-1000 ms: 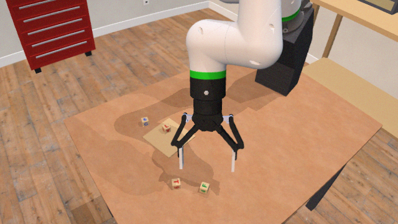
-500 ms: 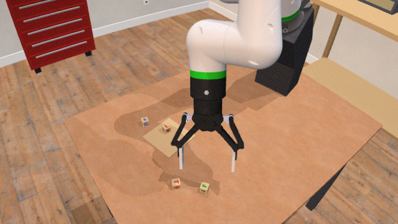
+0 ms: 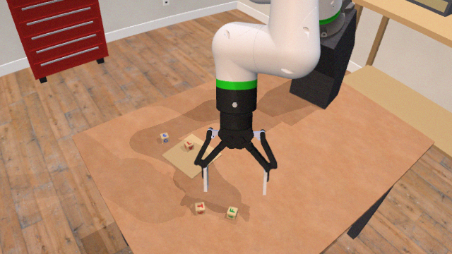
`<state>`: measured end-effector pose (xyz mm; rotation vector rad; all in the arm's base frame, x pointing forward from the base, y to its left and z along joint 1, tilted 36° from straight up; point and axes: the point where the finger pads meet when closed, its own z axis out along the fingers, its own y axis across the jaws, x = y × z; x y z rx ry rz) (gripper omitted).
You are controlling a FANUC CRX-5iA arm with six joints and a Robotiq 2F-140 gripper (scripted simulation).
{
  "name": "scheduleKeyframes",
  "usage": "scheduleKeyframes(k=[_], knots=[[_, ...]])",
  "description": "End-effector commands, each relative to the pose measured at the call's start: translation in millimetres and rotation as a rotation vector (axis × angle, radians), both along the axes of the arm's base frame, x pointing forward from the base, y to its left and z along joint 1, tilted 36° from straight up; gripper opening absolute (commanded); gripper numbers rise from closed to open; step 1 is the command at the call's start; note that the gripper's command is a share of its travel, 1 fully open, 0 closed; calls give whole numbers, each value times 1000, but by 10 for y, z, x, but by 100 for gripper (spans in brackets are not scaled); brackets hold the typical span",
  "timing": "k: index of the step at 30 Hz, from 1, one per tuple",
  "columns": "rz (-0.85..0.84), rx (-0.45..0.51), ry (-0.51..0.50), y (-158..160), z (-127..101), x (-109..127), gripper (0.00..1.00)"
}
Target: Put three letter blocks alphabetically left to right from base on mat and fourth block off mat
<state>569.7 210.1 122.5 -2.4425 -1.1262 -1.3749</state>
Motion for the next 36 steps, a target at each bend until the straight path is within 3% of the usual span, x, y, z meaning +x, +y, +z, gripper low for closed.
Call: scheduleKeyframes(k=[1,36], knots=[[-90,-66,-16,6,3,-3,100],[-90,-67,-16,-35,2,59,100]])
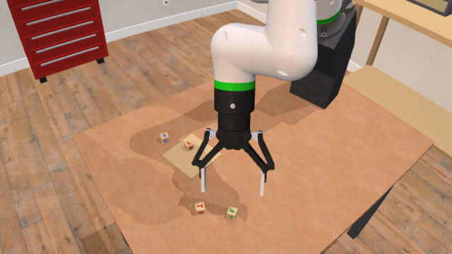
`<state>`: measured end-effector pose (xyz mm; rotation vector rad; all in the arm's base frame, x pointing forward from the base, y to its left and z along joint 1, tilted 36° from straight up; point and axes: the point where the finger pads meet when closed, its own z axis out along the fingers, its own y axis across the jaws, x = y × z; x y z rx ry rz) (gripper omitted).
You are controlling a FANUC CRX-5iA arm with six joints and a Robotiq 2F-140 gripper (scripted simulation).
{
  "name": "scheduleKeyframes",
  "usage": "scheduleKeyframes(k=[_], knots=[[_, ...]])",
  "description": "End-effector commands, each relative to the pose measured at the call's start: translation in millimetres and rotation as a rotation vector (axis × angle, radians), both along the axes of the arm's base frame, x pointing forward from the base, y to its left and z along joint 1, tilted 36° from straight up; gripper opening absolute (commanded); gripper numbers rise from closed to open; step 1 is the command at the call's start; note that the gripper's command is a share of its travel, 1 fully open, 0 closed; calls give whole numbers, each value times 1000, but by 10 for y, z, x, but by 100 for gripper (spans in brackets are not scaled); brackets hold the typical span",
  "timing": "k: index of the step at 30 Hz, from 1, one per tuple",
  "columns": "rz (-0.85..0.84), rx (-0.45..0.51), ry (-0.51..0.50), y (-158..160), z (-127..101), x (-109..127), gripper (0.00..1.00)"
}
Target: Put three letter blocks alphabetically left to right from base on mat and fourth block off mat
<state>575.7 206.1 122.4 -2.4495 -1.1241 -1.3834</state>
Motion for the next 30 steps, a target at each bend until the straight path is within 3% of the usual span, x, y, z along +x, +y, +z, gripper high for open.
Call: scheduleKeyframes(k=[1,6,7,17,18,30], knots=[[-83,-64,-11,-69,-1,105,100],[-83,-64,-11,-69,-1,105,100],[-83,-65,-11,-179,-9,251,100],[-83,-65,-11,-179,-9,251,100],[-83,-65,-11,-309,-19,406,100],[-83,-65,-11,-309,-19,406,100]])
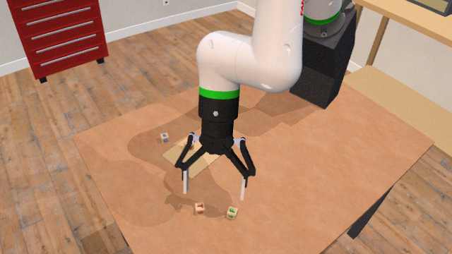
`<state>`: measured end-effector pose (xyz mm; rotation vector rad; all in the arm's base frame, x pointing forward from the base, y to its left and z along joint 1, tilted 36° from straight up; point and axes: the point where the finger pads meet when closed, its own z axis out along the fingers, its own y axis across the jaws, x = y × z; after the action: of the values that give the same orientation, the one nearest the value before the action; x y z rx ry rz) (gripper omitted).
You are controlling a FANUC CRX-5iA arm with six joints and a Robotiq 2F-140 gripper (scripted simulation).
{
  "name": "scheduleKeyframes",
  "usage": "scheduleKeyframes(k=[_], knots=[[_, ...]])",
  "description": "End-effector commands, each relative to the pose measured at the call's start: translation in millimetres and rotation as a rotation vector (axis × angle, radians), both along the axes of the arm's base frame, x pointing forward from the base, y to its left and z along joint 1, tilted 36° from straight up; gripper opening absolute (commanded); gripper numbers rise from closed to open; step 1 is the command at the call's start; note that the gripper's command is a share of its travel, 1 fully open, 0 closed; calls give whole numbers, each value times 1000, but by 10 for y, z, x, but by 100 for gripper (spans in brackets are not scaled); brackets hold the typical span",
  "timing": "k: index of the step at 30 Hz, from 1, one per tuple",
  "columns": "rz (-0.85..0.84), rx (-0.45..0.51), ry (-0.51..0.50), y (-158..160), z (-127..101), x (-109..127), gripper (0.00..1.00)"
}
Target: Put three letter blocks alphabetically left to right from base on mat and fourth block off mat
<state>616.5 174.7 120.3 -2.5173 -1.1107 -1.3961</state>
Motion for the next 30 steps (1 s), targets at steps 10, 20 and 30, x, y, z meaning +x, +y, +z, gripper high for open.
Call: scheduleKeyframes(k=[10,20,30], knots=[[-35,-24,-4,-121,-9,133,100],[-35,-21,-3,-272,-23,278,100],[-35,-21,-3,-272,-23,278,100]])
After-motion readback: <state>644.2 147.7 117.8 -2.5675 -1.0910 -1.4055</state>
